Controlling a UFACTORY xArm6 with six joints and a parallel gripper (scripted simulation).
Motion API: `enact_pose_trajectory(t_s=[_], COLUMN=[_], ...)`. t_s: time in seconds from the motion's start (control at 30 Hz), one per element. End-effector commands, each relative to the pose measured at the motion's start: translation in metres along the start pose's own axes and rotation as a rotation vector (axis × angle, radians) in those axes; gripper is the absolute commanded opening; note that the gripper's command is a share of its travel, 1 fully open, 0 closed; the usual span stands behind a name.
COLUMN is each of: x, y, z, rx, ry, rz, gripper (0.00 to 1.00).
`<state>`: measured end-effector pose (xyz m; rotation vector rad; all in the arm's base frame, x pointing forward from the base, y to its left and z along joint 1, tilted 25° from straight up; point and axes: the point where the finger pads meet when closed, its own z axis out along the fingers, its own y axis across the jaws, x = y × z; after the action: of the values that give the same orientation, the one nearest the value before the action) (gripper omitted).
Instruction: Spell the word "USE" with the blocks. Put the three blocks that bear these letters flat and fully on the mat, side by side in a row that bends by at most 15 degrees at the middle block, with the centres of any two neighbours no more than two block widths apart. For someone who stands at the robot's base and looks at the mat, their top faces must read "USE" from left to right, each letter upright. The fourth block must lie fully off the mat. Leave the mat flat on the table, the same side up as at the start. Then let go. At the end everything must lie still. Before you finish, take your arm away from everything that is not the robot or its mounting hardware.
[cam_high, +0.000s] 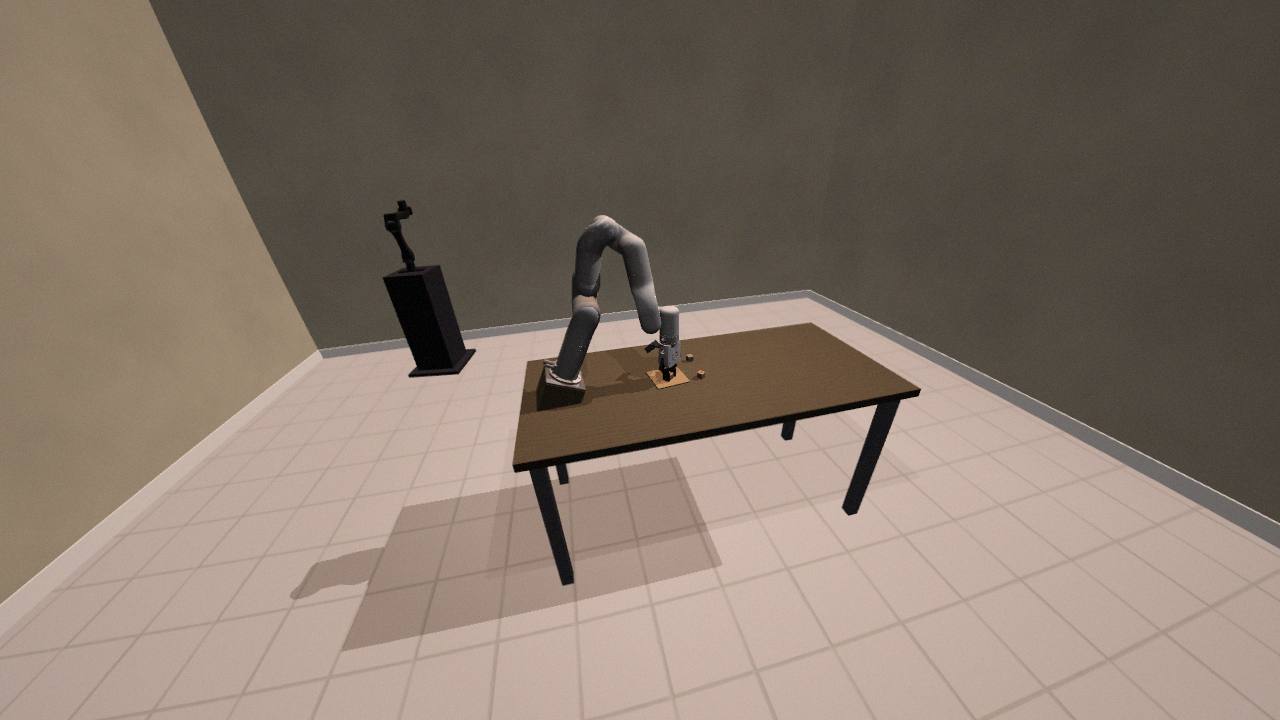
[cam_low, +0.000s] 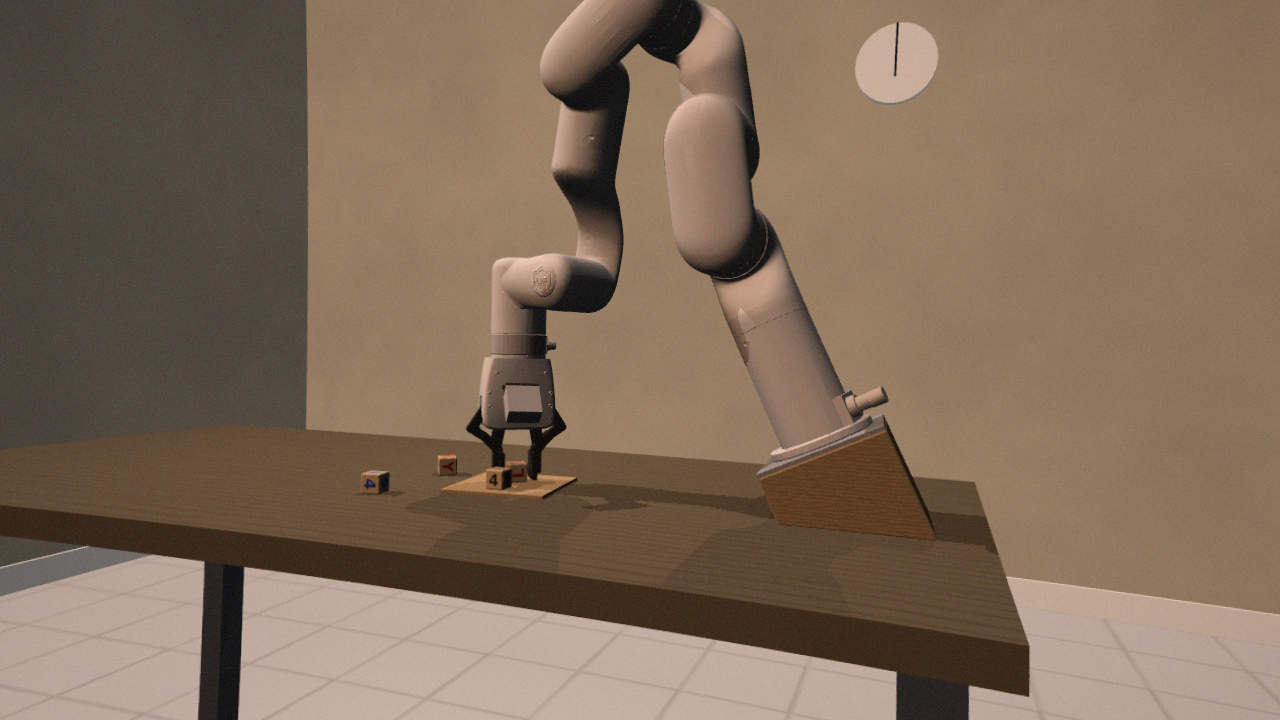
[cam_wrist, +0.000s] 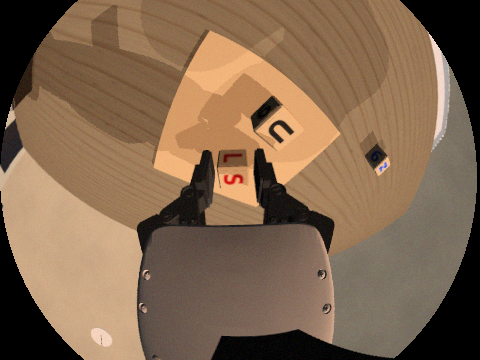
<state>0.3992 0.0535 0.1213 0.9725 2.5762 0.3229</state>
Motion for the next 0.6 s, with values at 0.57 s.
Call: enact_pose_trajectory(t_s=[0.57], x=[-0.0008], y=[0.0009], z=[-0.0007], rx=[-0.002], ry=[-0.002], rz=[0.0], gripper=[0.21])
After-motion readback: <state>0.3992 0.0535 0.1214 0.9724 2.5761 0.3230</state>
